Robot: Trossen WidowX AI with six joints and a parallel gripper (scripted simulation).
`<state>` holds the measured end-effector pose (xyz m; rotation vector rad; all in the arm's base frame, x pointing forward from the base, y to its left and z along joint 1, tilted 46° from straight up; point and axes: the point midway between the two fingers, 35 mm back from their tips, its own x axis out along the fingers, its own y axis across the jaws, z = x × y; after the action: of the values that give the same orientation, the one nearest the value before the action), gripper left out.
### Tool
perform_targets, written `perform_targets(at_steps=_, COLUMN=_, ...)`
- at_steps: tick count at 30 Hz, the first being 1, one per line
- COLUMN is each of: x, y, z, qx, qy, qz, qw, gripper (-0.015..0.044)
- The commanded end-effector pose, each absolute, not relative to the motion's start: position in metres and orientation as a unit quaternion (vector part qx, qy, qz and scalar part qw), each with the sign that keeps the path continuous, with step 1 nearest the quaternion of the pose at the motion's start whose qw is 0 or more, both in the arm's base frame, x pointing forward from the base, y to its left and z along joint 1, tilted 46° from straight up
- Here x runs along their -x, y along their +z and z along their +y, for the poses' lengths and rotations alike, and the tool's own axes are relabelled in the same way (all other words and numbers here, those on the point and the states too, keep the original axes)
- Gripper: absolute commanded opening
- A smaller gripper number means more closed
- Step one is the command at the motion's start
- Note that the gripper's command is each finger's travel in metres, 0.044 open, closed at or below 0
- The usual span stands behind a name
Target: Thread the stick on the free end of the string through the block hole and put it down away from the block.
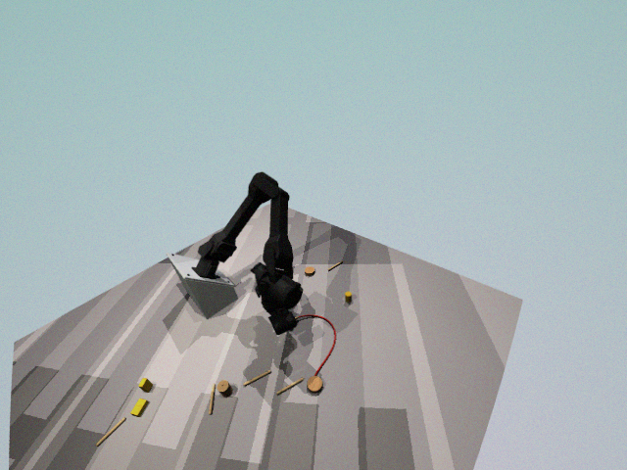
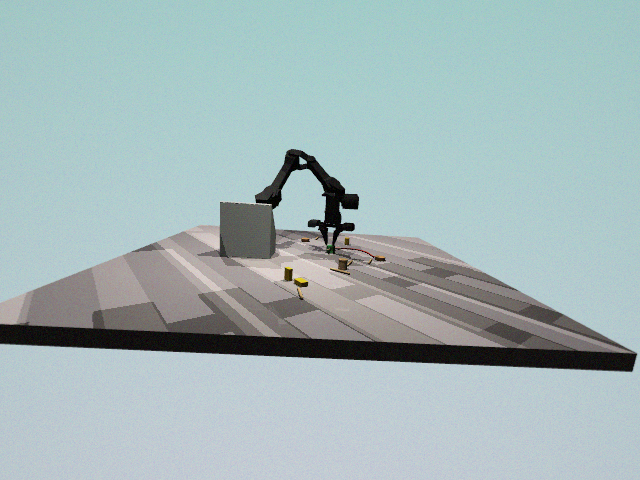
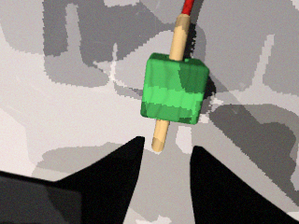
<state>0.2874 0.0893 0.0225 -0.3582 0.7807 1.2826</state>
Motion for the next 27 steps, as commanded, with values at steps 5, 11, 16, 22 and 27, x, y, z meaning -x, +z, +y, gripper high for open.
perform_targets(at_steps=5, x=-0.286, y=0.013, z=0.099, qx=0.157, qy=0.579, qz=0.354, qw=0.717, gripper=0.0123)
perform_targets(at_steps=11, x=-0.286, y=0.007, z=0.107, qx=0.156, qy=0.580, qz=0.353, qw=0.717, gripper=0.0123)
perform_targets(at_steps=16, x=-0.286, y=0.008, z=0.107, qx=0.160, qy=0.581, qz=0.352, qw=0.716, gripper=0.0096)
perform_targets(at_steps=22, x=-0.286, y=0.008, z=0.107, qx=0.160, qy=0.581, qz=0.352, qw=0.716, gripper=0.0000)
perform_targets(at_steps=27, x=-0.286, y=0.008, z=0.107, qx=0.160, qy=0.581, qz=0.352, qw=0.716, gripper=0.0000)
